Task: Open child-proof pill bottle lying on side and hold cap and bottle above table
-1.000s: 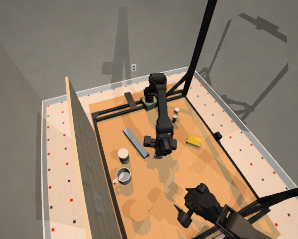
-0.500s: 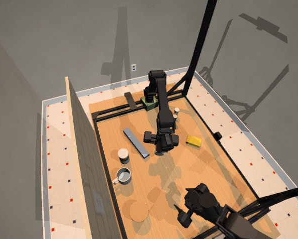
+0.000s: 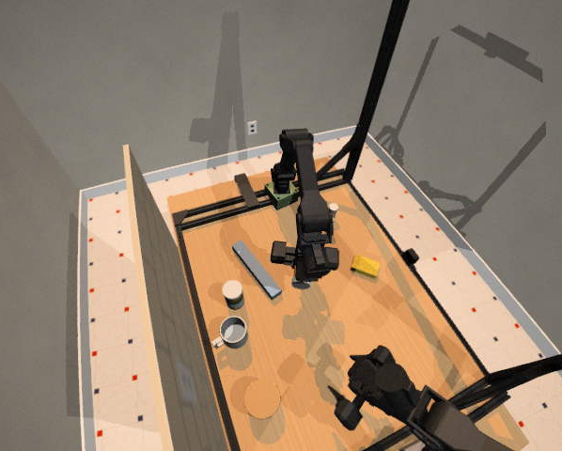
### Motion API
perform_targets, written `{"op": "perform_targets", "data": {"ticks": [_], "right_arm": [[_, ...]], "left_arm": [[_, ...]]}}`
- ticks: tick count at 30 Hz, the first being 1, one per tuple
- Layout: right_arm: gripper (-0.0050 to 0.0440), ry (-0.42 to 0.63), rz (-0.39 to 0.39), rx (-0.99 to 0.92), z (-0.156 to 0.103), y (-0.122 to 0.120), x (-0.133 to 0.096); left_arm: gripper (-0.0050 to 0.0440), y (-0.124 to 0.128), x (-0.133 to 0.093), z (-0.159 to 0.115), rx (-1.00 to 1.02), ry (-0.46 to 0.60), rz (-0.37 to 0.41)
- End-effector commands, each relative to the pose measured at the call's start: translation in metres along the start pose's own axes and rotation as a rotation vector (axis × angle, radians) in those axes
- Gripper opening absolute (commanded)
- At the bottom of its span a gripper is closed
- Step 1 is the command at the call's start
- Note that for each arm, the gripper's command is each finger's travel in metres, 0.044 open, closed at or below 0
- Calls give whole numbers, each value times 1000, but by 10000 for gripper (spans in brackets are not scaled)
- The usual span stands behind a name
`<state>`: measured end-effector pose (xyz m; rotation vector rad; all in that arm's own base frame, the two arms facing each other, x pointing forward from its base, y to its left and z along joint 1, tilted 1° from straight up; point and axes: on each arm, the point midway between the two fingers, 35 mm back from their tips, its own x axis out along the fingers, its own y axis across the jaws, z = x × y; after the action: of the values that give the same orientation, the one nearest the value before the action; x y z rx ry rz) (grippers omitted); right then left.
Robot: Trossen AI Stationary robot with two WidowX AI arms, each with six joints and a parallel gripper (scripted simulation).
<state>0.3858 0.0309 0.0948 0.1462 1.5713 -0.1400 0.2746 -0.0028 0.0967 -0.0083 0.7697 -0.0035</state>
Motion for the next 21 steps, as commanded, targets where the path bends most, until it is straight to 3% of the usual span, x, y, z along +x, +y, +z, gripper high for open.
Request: {"op": "perform_targets", "data": {"ticks": [1, 21], "right_arm": [[0, -20, 8, 2, 1, 1, -9], [0, -21, 6, -234, -33, -9, -11]], "left_arm": [[440, 0, 0, 0, 0, 0, 0], [440, 0, 0, 0, 0, 0, 0]]}}
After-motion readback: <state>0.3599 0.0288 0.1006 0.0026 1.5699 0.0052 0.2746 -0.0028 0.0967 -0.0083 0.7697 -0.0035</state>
